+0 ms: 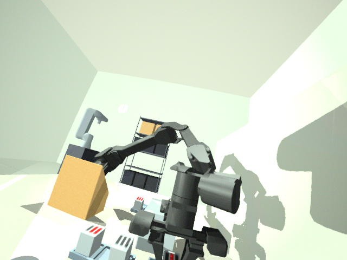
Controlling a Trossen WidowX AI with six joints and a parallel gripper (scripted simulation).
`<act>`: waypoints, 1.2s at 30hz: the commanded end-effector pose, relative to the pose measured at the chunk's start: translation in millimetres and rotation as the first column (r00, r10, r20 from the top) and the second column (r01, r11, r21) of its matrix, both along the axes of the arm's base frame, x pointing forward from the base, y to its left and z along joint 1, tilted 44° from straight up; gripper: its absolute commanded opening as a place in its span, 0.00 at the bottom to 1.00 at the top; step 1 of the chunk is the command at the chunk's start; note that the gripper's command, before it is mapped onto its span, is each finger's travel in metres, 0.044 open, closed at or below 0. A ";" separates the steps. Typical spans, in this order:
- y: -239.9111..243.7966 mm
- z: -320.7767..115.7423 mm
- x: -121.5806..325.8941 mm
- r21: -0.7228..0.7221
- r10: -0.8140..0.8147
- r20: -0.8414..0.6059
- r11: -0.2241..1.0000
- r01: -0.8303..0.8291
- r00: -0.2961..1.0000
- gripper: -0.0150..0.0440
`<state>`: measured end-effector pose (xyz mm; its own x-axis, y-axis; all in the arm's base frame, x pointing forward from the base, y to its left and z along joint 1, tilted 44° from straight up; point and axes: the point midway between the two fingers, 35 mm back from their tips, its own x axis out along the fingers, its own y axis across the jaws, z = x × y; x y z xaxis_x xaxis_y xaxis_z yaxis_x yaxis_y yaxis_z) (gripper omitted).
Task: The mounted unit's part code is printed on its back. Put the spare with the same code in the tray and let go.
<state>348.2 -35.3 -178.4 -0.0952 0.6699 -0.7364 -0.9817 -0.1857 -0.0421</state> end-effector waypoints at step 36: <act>-75.3 74.2 9.8 -0.003 -0.031 0.000 1.000 0.031 1.000 1.00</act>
<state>359.6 -111.8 -101.9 -0.0702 0.6676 -0.7412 -0.9861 -0.1588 -0.0497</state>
